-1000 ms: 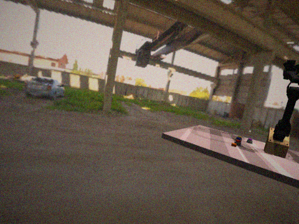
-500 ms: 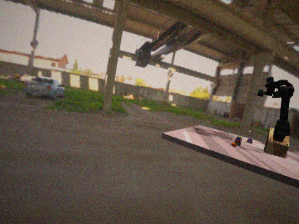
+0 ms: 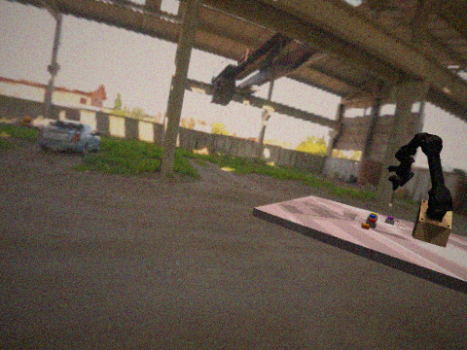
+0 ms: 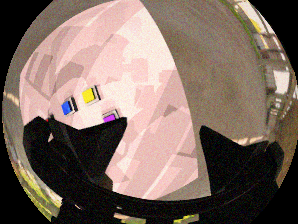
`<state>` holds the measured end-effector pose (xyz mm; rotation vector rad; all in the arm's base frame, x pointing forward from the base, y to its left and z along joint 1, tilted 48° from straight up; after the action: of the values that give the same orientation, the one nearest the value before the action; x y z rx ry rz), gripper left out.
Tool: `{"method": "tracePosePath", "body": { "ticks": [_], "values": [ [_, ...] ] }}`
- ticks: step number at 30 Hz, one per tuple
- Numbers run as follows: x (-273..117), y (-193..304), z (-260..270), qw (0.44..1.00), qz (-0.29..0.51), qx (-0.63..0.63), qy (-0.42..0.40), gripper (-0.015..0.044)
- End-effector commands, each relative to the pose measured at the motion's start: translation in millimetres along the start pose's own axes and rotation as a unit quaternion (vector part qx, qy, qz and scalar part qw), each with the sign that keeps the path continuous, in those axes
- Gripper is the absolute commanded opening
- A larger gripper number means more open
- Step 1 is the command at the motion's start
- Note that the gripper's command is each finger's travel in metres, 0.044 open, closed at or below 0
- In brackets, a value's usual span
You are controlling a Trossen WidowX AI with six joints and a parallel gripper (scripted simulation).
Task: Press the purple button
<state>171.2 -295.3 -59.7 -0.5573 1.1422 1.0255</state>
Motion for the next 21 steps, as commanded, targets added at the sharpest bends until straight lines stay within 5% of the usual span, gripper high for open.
{"method": "tracePosePath", "body": {
  "ticks": [1, 4, 12, 17, 21],
  "values": [
    [37, 23, 44, 0.980, 0.068, -0.138, -0.130, 0.0400],
    [49, 35, 65, 0.958, 0.088, -0.194, -0.192, 0.0400],
    [50, 35, 66, 0.956, 0.089, -0.198, -0.196, 0.0400],
    [103, 50, 86, 0.956, 0.089, -0.198, -0.197, 0.0269],
    [106, 51, 88, 0.956, 0.089, -0.198, -0.197, 0.0164]
  ]
}}
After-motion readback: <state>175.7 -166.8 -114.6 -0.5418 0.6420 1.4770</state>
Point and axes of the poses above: the point midway between the two fingers, 35 mm back from their tips, its own x axis out along the fingers, its own z axis across the jaws, y = z × x, the point moved 7 cm from there along -x, back along the fingers, and after that the axes turned 3 degrees about x, right-handed, at the moved point
